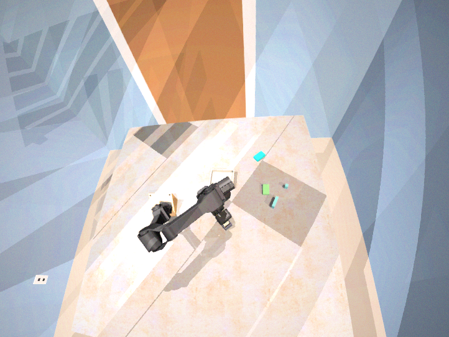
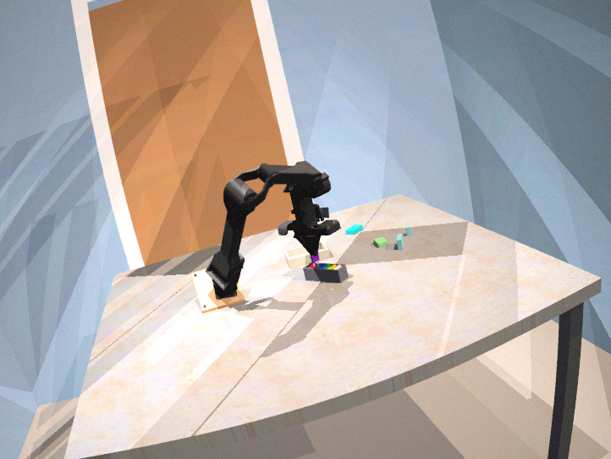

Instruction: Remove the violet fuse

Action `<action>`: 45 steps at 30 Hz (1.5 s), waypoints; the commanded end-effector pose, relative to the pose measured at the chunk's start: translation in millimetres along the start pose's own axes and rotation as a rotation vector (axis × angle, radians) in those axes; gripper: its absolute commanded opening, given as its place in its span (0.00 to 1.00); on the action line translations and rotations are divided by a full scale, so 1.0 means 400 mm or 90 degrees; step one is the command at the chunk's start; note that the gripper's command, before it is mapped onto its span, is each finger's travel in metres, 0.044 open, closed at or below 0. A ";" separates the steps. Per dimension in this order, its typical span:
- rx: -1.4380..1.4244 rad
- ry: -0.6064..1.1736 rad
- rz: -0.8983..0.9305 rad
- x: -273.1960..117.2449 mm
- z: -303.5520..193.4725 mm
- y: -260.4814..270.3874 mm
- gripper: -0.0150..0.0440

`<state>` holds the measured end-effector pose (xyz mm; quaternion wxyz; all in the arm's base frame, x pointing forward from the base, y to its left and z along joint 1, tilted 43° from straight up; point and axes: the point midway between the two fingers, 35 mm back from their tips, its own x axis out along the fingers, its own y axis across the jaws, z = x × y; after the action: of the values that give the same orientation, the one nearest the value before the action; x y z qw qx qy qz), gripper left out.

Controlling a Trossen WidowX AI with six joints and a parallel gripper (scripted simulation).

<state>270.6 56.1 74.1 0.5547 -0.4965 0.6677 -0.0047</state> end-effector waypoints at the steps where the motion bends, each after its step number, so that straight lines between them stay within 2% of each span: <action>1: 0.004 0.000 0.003 -0.010 0.000 0.001 0.25; 16: 0.003 -0.001 0.004 -0.059 0.007 0.005 0.25; 45: 0.004 -0.008 0.010 -0.080 0.281 0.265 0.25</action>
<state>283.9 182.6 10.0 0.5633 -0.4909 0.6646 0.0028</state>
